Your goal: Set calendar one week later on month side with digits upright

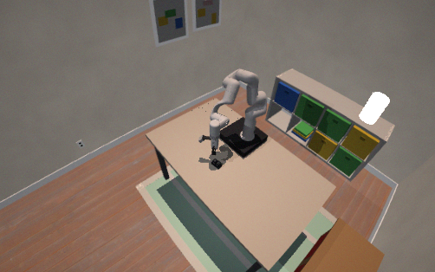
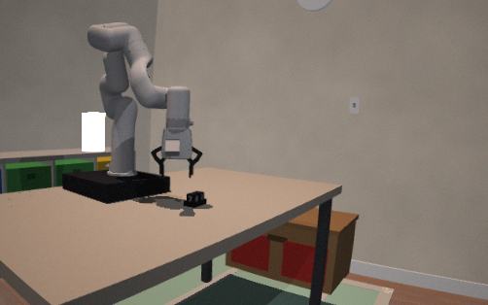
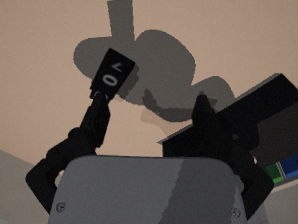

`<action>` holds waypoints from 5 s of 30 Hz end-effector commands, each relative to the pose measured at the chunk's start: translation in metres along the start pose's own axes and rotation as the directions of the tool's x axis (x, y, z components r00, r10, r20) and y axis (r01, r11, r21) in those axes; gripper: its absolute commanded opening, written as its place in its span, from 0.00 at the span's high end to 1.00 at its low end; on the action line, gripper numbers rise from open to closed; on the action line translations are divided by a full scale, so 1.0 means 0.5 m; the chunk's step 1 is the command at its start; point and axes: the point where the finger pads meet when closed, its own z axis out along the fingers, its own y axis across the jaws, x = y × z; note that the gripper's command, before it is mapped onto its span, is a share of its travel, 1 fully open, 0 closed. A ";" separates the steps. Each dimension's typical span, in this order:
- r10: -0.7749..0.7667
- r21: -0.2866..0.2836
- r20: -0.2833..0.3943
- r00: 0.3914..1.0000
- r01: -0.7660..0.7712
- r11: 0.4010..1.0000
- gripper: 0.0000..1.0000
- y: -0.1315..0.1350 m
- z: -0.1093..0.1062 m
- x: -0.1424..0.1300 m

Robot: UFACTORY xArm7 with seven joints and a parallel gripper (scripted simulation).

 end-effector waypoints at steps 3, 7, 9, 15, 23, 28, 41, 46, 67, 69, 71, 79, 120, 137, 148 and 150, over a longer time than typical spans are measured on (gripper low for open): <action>0.228 -0.012 -0.005 0.974 -0.228 0.974 0.00 -0.042 -0.006 -0.005; 0.309 -0.010 -0.007 0.951 -0.309 0.951 0.00 -0.058 -0.009 -0.009; 0.360 -0.008 -0.008 0.933 -0.360 0.933 0.00 -0.068 -0.011 -0.012; 0.523 -0.001 -0.012 0.852 -0.523 0.852 0.00 -0.103 -0.019 -0.021; 0.563 0.002 -0.012 0.827 -0.563 0.827 0.51 -0.112 -0.022 -0.024; 0.563 0.002 -0.012 0.827 -0.563 0.827 0.51 -0.112 -0.022 -0.024; 0.563 0.002 -0.012 0.827 -0.563 0.827 0.51 -0.112 -0.022 -0.024; 0.563 0.002 -0.012 0.827 -0.563 0.827 0.51 -0.112 -0.022 -0.024; 0.563 0.002 -0.012 0.827 -0.563 0.827 0.51 -0.112 -0.018 -0.024; 0.563 0.002 -0.012 0.827 -0.563 0.827 0.51 -0.112 -0.016 -0.024; 0.563 0.002 -0.012 0.827 -0.563 0.827 0.51 -0.112 -0.013 -0.024; 0.563 0.002 -0.012 0.827 -0.563 0.827 0.51 -0.112 0.000 -0.024; 0.563 0.002 -0.012 0.827 -0.563 0.827 0.51 -0.113 0.083 -0.023; 0.563 0.002 -0.012 0.827 -0.563 0.827 0.51 -0.113 0.083 -0.023; 0.563 0.002 -0.012 0.827 -0.563 0.827 0.51 -0.113 0.083 -0.023; 0.563 0.002 -0.012 0.827 -0.563 0.827 0.51 -0.113 0.083 -0.023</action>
